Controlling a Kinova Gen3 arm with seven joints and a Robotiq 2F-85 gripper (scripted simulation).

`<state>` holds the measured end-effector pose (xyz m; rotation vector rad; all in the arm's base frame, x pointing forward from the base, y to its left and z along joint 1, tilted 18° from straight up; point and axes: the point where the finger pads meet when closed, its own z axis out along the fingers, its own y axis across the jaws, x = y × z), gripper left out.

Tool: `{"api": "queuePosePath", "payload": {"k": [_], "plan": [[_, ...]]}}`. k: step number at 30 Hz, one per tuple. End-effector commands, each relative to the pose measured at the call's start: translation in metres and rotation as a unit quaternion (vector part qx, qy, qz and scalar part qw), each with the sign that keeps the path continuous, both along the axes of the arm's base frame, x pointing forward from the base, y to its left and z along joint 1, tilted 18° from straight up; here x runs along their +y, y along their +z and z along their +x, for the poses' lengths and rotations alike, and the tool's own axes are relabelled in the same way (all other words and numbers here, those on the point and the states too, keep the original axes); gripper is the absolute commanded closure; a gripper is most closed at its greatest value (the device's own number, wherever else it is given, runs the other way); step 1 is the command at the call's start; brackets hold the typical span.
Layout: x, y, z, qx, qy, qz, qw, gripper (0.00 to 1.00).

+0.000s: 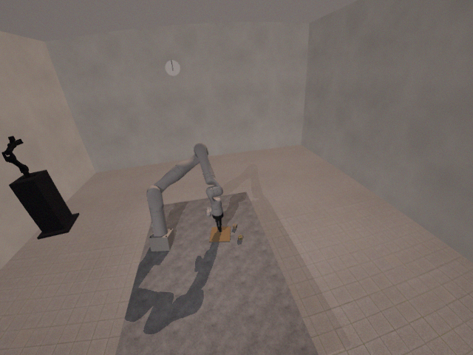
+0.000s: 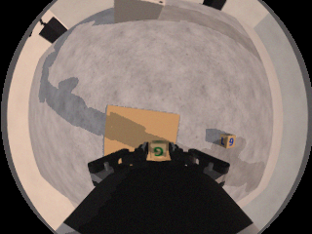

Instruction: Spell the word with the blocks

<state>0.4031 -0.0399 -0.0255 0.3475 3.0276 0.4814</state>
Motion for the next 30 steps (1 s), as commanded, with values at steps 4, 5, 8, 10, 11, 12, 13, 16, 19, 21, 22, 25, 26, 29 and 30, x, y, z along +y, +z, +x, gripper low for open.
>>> {"api": "queuePosePath", "payload": {"k": [4,5,8,10,11,12,13,16,19,21,22,25,26,29,30], "plan": [[-0.001,0.001,0.000,-0.001,0.000,0.000,1.000,0.59],[-0.001,0.002,0.000,-0.001,0.000,0.000,1.000,0.59],[-0.003,0.008,0.000,-0.001,0.000,0.000,1.000,0.59],[-0.005,0.014,-0.001,-0.001,0.000,0.000,1.000,0.59],[-0.006,0.018,-0.001,-0.001,0.000,0.000,1.000,0.59],[-0.007,0.023,-0.002,-0.001,0.000,0.000,1.000,0.59],[-0.009,0.027,-0.002,-0.001,0.000,0.000,1.000,0.59],[-0.014,0.043,-0.004,-0.001,0.000,0.000,1.000,0.59],[-0.017,0.053,-0.005,-0.001,0.000,0.000,1.000,0.59],[-0.019,0.058,-0.005,-0.001,0.000,0.000,1.000,0.59],[-0.020,0.063,-0.006,-0.001,0.000,0.000,1.000,0.59],[-0.024,0.075,-0.007,-0.001,0.000,0.000,1.000,0.59],[-0.025,0.078,-0.007,-0.001,0.000,0.000,1.000,0.59],[-0.027,0.084,-0.008,-0.001,0.000,0.000,1.000,0.59],[-0.027,0.085,-0.008,-0.001,0.000,0.000,1.000,0.59]]}}
